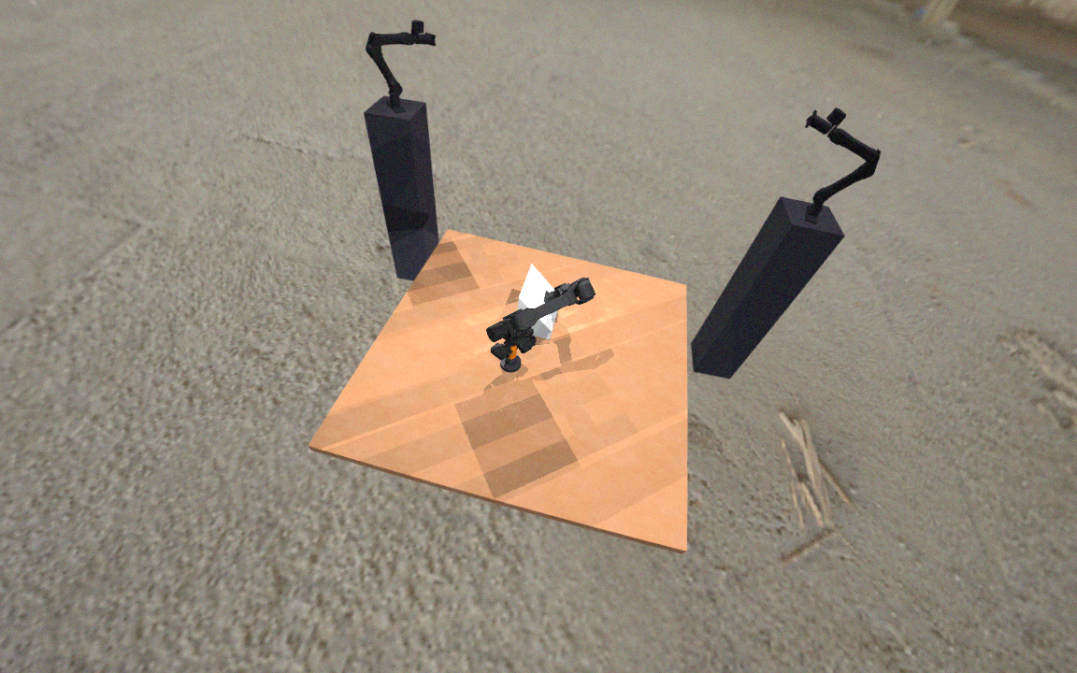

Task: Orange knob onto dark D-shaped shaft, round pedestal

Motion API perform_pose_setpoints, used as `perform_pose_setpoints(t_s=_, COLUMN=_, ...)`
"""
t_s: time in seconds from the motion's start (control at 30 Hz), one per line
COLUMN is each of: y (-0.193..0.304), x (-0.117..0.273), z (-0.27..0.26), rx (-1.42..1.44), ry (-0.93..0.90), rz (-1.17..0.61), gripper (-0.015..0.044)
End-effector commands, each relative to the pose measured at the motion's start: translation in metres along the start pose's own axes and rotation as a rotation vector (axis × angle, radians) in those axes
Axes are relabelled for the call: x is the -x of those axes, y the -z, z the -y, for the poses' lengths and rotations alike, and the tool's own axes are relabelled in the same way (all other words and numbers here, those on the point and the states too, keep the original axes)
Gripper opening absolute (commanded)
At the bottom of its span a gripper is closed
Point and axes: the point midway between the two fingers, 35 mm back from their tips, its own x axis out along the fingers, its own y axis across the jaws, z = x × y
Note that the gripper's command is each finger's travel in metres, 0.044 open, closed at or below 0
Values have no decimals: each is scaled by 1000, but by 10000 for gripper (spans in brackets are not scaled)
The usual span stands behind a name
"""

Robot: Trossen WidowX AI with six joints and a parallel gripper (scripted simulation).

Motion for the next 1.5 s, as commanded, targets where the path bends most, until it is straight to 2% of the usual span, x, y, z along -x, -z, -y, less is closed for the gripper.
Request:
perform_pose_setpoints(t_s=0.0, y=-1, x=4, z=-1, rx=15, ry=5, rz=-2, gripper=0)
perform_pose_setpoints(t_s=0.23, y=-2, x=3, z=-4, rx=215, ry=4, rz=-2, gripper=0)
perform_pose_setpoints(t_s=1.2, y=0, x=4, z=1, rx=215, ry=4, rz=-2, gripper=0)
perform_pose_setpoints(t_s=1.47, y=-2, x=3, z=3, rx=424, ry=4, rz=-3, gripper=0)
